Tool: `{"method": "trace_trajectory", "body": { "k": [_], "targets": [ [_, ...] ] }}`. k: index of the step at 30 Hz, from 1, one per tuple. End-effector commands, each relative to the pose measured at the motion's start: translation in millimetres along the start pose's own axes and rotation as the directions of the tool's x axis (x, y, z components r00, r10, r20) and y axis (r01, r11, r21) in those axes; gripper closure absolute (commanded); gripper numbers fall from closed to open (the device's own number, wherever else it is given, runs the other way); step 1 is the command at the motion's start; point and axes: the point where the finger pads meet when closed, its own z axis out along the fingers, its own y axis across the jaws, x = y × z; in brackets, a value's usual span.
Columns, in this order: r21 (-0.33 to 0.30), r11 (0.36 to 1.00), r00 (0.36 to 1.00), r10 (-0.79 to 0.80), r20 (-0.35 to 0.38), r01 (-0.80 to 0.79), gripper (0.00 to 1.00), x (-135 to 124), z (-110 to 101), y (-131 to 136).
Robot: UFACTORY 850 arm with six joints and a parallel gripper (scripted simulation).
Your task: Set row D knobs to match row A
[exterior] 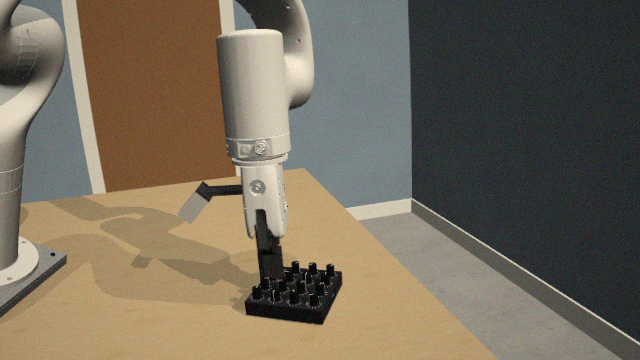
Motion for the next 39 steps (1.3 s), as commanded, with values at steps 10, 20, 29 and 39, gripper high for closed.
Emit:
{"method": "trace_trajectory", "body": {
  "k": [10,20,29,39],
  "targets": [
    [-0.003,1.0,1.0,0.0,0.003,0.0,0.92,-0.7,-0.3,-0.1],
    [-0.003,1.0,1.0,-0.014,0.003,0.014,0.92,-0.7,-0.3,-0.1],
    [-0.002,0.994,0.994,-0.105,0.003,0.105,0.92,-0.7,-0.3,-0.1],
    [-0.002,0.966,0.966,-0.26,0.004,0.26,0.92,-0.7,-0.3,-0.1]
  ]
}}
